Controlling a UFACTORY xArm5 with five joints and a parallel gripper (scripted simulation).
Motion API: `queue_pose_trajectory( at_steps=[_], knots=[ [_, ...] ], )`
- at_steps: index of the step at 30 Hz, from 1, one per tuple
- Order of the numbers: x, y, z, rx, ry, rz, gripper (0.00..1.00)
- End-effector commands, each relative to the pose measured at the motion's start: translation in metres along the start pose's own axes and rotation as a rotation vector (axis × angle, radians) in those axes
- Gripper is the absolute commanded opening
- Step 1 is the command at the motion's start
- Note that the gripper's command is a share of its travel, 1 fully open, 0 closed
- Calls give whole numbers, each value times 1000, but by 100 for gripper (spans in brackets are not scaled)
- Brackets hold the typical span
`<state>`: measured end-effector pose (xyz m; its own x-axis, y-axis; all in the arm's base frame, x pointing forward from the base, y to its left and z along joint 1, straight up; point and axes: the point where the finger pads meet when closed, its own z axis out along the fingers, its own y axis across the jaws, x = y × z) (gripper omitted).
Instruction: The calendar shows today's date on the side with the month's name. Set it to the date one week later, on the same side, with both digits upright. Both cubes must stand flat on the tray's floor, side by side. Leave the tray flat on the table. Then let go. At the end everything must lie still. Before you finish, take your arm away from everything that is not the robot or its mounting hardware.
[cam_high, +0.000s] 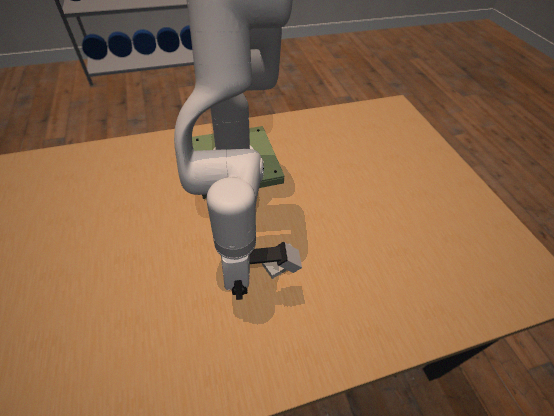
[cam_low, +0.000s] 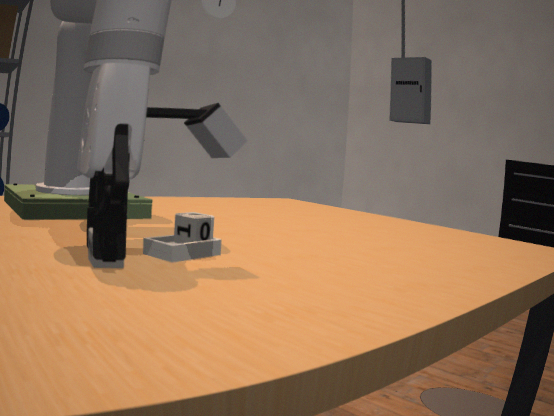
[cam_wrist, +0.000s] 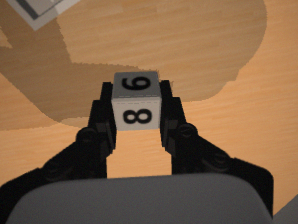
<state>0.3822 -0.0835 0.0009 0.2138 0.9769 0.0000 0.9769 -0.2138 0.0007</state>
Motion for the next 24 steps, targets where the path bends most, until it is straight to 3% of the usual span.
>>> queue_pose_trajectory(
  at_steps=[1, 17, 24],
  knots=[
    [0, 1, -1, -3, 0, 0, 29],
    [0, 1, -1, -3, 0, 0, 29],
    [0, 1, -1, -3, 0, 0, 41]
  ],
)
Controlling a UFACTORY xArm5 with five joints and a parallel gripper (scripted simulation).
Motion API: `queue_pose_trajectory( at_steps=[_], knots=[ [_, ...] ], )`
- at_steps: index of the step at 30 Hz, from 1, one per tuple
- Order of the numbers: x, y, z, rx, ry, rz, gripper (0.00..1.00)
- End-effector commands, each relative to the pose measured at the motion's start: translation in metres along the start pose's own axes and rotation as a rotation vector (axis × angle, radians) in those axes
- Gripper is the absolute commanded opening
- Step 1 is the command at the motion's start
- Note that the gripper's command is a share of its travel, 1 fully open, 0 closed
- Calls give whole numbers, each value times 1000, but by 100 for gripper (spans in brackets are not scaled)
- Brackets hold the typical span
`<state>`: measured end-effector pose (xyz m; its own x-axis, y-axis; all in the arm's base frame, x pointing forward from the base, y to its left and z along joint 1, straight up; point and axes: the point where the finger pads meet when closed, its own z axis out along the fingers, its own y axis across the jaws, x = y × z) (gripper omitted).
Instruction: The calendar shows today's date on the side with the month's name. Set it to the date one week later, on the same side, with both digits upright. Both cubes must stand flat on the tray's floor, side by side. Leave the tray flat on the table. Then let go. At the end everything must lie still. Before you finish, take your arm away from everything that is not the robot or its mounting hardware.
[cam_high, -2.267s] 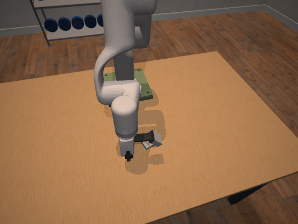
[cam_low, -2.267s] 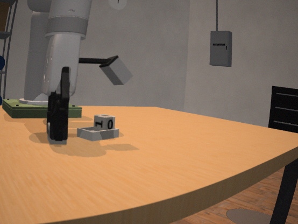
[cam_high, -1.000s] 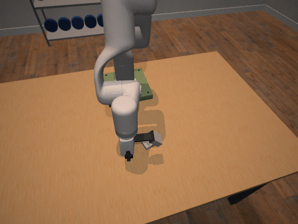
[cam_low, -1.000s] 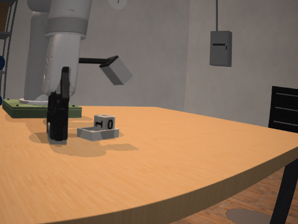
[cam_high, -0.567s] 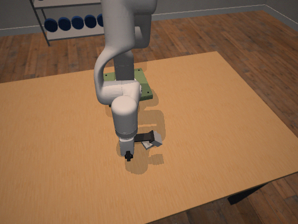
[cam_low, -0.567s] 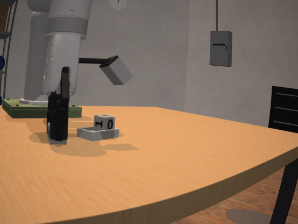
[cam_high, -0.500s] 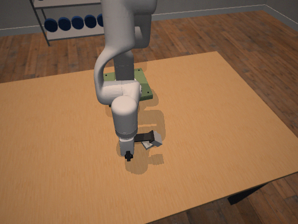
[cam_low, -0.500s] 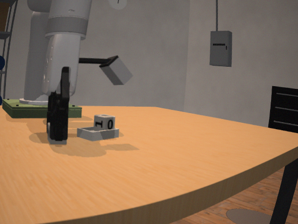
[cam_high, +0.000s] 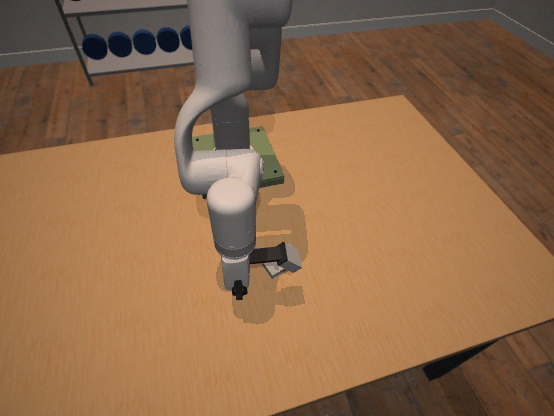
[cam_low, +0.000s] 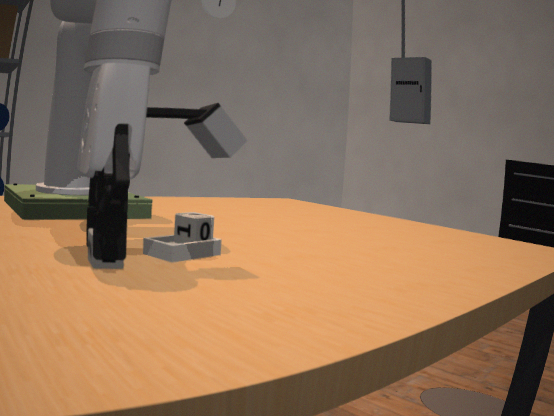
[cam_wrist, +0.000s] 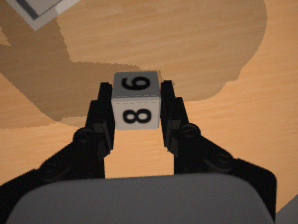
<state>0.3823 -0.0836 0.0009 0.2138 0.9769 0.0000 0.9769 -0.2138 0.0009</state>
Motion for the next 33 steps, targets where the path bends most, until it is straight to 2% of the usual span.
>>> queue_pose_trajectory(
  at_steps=[1, 2, 3, 5, 6, 20, 26, 33],
  knots=[
    [0, 1, -1, -3, 0, 0, 41],
    [0, 1, -1, -3, 0, 0, 41],
    [0, 1, -1, -3, 0, 0, 45],
    [0, 1, -1, -3, 0, 0, 45],
    [0, 1, -1, -3, 0, 0, 49],
    [0, 1, -3, -3, 0, 0, 49],
    [0, 1, -12, -3, 0, 0, 49],
    [0, 1, -46, -3, 0, 0, 49]
  ],
)
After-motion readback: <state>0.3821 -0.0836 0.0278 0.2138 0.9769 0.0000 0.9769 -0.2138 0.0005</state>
